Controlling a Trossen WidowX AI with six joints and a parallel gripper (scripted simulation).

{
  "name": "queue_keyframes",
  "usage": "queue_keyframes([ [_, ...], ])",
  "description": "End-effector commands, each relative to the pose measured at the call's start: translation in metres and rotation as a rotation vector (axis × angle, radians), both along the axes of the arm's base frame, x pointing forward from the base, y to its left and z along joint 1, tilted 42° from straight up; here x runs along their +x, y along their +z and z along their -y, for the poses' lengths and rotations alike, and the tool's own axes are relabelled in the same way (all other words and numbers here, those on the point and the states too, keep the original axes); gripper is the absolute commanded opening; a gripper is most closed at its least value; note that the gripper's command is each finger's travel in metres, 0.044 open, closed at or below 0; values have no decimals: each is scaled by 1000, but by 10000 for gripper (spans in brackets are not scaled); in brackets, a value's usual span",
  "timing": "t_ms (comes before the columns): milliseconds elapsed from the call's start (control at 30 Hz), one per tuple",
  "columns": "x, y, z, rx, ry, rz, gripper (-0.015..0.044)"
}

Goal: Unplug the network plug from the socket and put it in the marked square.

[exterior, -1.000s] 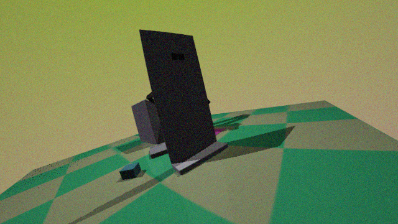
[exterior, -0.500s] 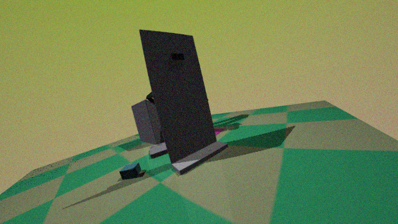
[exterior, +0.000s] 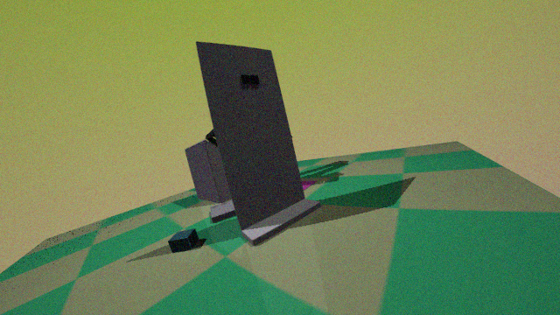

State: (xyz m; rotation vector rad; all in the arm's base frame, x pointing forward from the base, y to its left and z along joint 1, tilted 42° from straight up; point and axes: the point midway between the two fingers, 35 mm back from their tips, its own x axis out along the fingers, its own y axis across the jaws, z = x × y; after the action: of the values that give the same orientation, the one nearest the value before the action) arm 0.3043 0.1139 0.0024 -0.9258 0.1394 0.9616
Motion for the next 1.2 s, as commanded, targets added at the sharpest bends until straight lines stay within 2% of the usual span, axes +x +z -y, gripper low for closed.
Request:
queue_keyframes([
  [0, 1, 4, 3, -3, 4, 6, 156],
  [1167, -1, 28, 26, -6, 5, 5, 156],
])
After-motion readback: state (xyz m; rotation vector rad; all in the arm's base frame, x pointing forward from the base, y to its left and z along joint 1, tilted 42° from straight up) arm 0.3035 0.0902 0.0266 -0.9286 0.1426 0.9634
